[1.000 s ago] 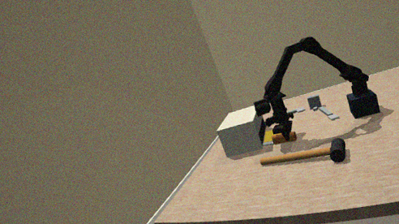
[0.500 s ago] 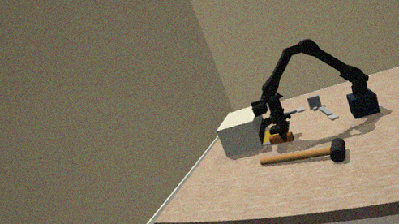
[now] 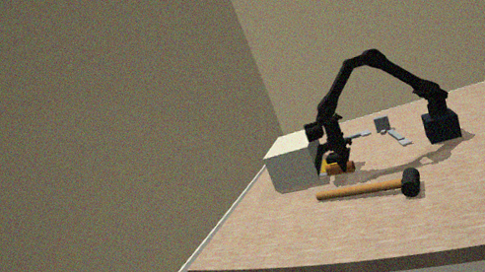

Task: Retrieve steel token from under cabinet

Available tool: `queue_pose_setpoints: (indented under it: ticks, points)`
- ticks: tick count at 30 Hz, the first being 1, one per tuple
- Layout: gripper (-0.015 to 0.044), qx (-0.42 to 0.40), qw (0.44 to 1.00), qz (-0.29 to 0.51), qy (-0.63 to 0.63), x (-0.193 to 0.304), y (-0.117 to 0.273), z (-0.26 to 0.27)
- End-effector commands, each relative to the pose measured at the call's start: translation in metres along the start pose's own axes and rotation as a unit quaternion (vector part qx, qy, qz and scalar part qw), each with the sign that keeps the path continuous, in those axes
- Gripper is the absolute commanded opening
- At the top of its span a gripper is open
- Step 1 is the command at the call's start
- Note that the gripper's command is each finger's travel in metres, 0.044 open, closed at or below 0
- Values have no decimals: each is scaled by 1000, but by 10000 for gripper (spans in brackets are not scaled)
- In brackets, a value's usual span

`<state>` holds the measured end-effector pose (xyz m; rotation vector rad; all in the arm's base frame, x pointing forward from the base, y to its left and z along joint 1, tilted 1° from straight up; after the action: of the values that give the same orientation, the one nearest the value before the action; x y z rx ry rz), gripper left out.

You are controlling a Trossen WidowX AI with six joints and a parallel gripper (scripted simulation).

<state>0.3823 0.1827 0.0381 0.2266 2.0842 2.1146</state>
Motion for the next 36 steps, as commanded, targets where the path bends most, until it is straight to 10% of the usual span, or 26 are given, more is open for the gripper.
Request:
queue_pose_setpoints:
  ticks: [1,36]
  points:
    - [0,1,1000,1,-1,-2,-1,-8]
    - [0,3,1000,0,-1,-9,-2,-45]
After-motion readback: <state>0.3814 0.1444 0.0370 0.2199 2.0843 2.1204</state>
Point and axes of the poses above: the point midway between the two fingers, 35 mm back from their tips, its own y axis back along the fingers, its own z axis across the jaws, x = y × z, the point moved 8 cm from there along y, back along the fingers, and after that the axes turned 11 degrees about -y, right-handed, at the moved point
